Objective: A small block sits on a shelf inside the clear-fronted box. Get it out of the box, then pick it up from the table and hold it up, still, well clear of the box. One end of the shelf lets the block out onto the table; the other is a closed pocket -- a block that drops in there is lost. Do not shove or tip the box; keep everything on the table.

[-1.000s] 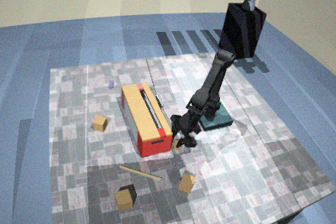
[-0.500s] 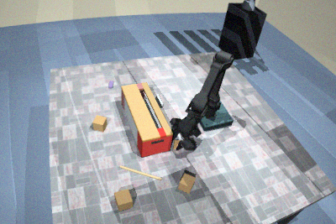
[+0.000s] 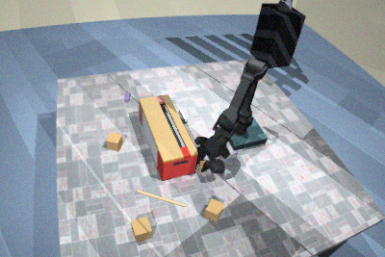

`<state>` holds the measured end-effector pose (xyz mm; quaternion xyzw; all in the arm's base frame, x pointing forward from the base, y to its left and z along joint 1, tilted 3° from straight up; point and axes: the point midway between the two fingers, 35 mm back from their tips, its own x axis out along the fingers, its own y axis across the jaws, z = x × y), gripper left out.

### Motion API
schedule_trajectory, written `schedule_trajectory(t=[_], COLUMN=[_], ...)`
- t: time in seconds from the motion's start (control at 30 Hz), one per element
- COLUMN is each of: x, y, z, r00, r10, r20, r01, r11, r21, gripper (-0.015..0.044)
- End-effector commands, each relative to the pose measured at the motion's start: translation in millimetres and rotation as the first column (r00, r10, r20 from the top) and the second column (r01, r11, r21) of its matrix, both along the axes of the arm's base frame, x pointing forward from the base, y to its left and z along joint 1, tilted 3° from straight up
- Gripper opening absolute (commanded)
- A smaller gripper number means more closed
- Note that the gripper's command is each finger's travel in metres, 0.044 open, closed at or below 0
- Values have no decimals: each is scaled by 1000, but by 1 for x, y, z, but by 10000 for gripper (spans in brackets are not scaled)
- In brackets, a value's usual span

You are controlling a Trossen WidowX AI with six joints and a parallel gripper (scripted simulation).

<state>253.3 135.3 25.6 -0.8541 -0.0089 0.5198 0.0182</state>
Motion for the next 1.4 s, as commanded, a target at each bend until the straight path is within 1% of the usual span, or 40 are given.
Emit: schedule_trajectory(t=[0.0, 0.03, 0.07, 0.27, 0.43, 0.73, 1.03, 1.37], x=[1, 1, 1, -3, -4, -12, -31, -33], y=[0, 0, 0, -2, -2, -9, -19, -20], z=[8, 15, 21, 58, 63, 109, 157, 161], r00=[1000, 1000, 1000, 1000, 1000, 974, 889, 880], r10=[-4, -3, -3, 0, 4, 225, 448, 463], r20=[2, 2, 2, 0, 1, 31, 96, 102], r01=[4, 3, 3, 0, -4, -225, -447, -462], r11=[1000, 1000, 1000, 1000, 1000, 974, 894, 886], r21=[1, 1, 1, 0, 0, -1, -31, -35], gripper=[29, 3, 0, 0, 0, 0, 0, 0])
